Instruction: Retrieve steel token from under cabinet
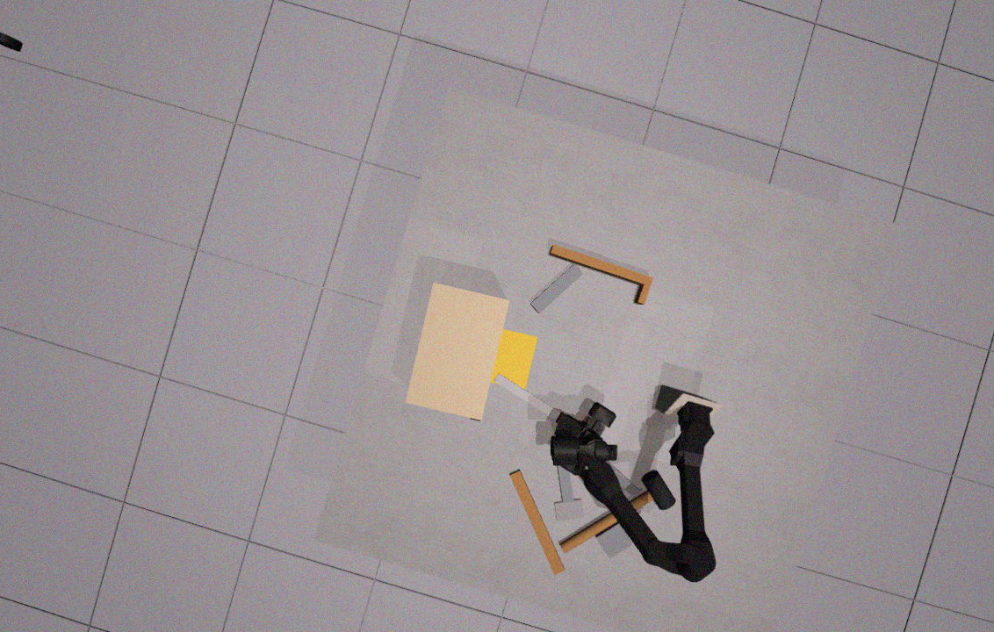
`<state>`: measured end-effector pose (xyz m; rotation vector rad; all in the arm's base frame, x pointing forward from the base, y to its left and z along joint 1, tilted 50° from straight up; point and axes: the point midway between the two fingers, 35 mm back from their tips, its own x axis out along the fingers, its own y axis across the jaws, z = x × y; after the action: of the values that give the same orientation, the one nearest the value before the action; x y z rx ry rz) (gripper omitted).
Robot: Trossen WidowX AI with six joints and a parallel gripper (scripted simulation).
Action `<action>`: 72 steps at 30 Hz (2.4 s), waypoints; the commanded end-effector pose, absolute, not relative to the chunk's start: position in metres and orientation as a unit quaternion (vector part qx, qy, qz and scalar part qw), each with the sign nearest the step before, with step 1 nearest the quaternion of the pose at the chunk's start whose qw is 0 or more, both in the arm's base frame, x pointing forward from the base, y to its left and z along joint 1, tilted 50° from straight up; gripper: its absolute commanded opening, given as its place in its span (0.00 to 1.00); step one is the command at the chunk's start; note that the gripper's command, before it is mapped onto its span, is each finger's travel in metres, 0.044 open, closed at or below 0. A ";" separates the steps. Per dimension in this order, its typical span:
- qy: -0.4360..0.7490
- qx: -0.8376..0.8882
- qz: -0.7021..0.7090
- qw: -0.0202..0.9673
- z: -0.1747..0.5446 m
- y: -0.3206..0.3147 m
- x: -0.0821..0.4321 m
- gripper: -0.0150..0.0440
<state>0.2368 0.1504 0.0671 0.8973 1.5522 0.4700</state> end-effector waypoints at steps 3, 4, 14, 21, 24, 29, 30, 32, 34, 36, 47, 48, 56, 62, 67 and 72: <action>0.669 0.384 0.205 0.602 0.066 0.149 0.236 0.25; 0.669 0.383 0.207 0.603 0.065 0.148 0.235 0.25; 0.666 0.372 0.218 0.609 0.060 0.141 0.231 0.25; 0.664 0.364 0.227 0.613 0.057 0.137 0.227 0.25; 0.663 0.361 0.230 0.615 0.055 0.135 0.226 0.25; 0.664 0.359 0.231 0.614 0.056 0.138 0.226 0.39; 0.664 0.359 0.231 0.614 0.056 0.138 0.226 0.43; 0.664 0.359 0.231 0.614 0.056 0.138 0.226 0.52; 0.664 0.359 0.231 0.614 0.056 0.138 0.226 0.59; 0.664 0.359 0.231 0.614 0.056 0.138 0.226 0.59; 0.662 0.359 0.232 0.615 0.056 0.138 0.227 0.71; 0.662 0.359 0.232 0.615 0.056 0.138 0.227 0.71; 0.662 0.360 0.231 0.615 0.055 0.140 0.223 0.71; 0.662 0.358 0.233 0.616 0.056 0.139 0.226 0.49; 0.662 0.358 0.233 0.616 0.056 0.139 0.226 0.43; 0.662 0.358 0.233 0.616 0.056 0.139 0.226 0.31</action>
<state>0.2259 0.1394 0.0552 0.8263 1.5249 0.5345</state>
